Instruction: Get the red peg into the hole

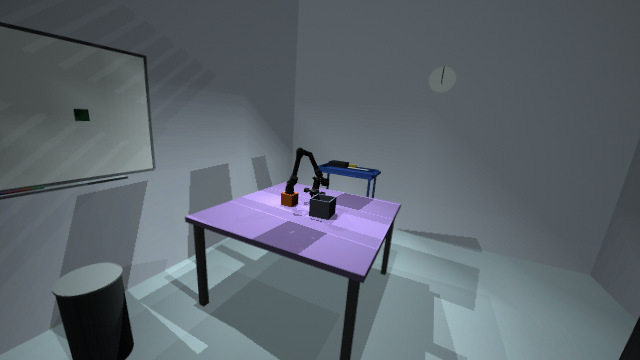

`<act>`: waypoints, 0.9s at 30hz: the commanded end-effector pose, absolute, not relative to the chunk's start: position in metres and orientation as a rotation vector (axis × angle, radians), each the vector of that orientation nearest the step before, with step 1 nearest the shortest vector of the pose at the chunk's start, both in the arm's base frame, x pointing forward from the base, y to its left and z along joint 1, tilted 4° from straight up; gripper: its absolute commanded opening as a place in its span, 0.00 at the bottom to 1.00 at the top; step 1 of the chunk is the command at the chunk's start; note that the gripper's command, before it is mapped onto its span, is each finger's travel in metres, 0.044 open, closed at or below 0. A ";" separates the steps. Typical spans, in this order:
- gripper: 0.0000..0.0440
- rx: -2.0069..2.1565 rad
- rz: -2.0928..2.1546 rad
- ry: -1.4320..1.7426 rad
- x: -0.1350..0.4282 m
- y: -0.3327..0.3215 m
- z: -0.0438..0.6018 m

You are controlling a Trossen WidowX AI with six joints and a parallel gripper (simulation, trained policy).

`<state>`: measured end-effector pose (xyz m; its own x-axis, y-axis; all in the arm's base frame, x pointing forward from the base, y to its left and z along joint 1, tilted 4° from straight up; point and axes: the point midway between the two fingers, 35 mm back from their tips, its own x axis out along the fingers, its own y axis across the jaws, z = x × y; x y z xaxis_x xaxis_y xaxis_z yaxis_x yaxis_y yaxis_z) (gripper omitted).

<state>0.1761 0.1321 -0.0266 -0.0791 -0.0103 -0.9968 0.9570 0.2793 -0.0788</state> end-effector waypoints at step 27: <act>0.00 1.185 -0.832 1.293 0.230 0.153 0.065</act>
